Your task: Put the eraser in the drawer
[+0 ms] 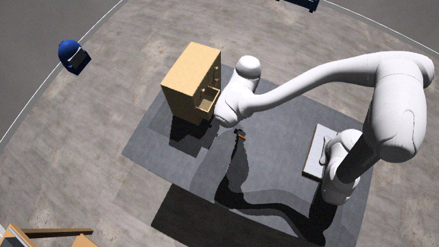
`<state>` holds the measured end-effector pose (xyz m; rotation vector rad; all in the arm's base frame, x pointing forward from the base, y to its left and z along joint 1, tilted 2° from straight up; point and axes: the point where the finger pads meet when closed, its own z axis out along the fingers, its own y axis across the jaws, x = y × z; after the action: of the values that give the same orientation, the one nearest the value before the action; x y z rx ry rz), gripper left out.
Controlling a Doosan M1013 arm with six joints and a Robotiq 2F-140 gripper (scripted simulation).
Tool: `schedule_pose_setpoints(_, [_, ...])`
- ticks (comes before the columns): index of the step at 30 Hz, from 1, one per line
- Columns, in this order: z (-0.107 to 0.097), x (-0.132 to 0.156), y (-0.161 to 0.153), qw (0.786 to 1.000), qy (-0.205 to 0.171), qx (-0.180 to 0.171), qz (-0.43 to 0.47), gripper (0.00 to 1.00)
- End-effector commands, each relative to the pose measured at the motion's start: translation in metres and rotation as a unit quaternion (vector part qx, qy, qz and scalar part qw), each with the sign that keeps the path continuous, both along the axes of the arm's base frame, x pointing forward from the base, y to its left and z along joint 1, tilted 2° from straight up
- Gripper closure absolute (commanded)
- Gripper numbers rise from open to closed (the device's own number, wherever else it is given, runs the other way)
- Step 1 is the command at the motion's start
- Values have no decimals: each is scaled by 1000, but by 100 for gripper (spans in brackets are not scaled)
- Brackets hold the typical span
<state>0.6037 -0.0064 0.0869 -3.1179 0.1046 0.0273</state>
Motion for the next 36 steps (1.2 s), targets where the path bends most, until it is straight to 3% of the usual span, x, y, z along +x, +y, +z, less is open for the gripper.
schedule_pose_setpoints(1, [0, 3, 6, 1000, 0, 0, 2, 89])
schedule_pose_setpoints(16, [17, 3, 6, 1000, 0, 0, 2, 89])
schedule_pose_setpoints(36, [101, 4, 4, 1000, 0, 0, 2, 89])
